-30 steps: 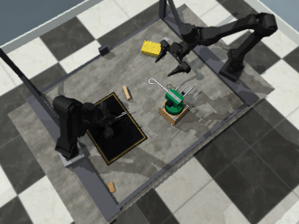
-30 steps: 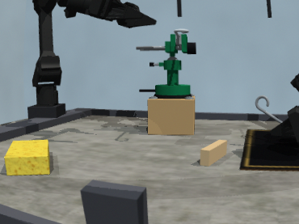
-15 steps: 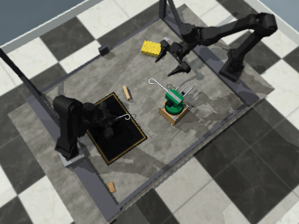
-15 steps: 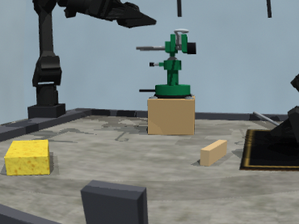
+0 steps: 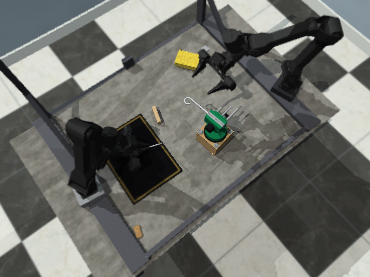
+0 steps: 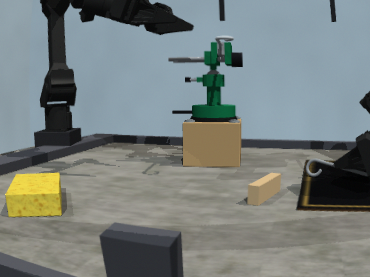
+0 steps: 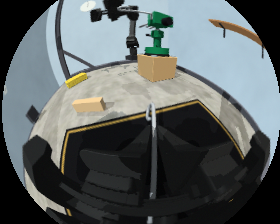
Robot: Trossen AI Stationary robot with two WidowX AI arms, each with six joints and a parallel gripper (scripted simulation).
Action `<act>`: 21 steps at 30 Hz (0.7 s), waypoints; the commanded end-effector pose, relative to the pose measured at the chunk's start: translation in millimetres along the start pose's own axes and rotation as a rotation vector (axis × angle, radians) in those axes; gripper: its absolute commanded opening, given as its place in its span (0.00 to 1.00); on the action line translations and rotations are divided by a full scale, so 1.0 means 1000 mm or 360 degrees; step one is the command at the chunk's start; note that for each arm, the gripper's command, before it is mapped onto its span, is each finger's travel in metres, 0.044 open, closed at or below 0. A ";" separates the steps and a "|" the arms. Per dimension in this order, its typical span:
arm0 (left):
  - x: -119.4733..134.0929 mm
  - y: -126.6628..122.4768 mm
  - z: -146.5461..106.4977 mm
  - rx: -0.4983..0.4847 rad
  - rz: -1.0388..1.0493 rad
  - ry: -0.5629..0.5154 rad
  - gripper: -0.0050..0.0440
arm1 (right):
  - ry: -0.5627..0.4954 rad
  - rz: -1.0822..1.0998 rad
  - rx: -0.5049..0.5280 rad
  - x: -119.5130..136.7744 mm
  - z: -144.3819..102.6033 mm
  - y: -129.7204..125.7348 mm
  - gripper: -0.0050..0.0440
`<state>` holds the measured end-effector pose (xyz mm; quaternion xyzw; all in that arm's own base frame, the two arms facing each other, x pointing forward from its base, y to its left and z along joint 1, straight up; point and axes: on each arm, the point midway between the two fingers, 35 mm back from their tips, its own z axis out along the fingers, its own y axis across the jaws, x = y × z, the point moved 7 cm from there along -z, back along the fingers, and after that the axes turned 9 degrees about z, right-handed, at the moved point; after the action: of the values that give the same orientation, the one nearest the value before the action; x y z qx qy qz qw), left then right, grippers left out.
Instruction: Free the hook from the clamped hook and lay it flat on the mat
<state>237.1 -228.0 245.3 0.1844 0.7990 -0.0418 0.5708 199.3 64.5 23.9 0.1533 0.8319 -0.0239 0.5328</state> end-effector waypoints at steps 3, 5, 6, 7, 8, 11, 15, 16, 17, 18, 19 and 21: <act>-0.008 0.002 -0.004 -0.0003 -0.0020 -0.0041 1.00 | -0.0014 0.0014 -0.0010 -0.002 0.000 0.002 0.20; -0.008 0.002 -0.004 -0.0003 -0.0020 -0.0041 1.00 | -0.0014 0.0014 -0.0010 -0.002 0.000 0.002 0.20; -0.008 0.002 -0.004 -0.0003 -0.0020 -0.0041 1.00 | -0.0014 0.0014 -0.0010 -0.002 0.000 0.002 0.25; -0.008 0.002 -0.004 -0.0003 -0.0020 -0.0041 1.00 | -0.0014 0.0014 -0.0010 -0.002 0.000 0.002 0.30; -0.008 0.002 -0.004 -0.0003 -0.0020 -0.0041 1.00 | -0.0014 0.0014 -0.0010 -0.002 0.000 0.002 0.35; -0.008 0.002 -0.004 -0.0003 -0.0020 -0.0041 1.00 | -0.0014 0.0014 -0.0010 -0.002 0.000 0.002 0.50; -0.008 0.002 -0.004 -0.0003 -0.0020 -0.0041 1.00 | -0.0014 0.0014 -0.0010 -0.002 0.000 0.002 0.69; -0.008 0.002 -0.004 -0.0003 -0.0020 -0.0041 1.00 | -0.0014 0.0014 -0.0010 -0.002 0.000 0.002 0.74; -0.008 0.002 -0.004 -0.0003 -0.0020 -0.0041 1.00 | -0.0014 0.0014 -0.0010 -0.002 0.000 0.002 0.79; -0.008 0.002 -0.004 -0.0003 -0.0020 -0.0041 1.00 | -0.0014 0.0014 -0.0010 -0.002 0.000 0.002 0.84; -0.008 0.002 -0.004 -0.0003 -0.0020 -0.0041 1.00 | -0.0014 0.0014 -0.0010 -0.002 0.000 0.002 0.89; -0.008 0.002 -0.004 -0.0003 -0.0020 -0.0041 1.00 | -0.0014 0.0014 -0.0010 -0.002 0.000 0.002 0.89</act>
<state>237.1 -228.0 245.3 0.1844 0.7990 -0.0418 0.5708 199.3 64.5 23.9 0.1533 0.8319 -0.0239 0.5328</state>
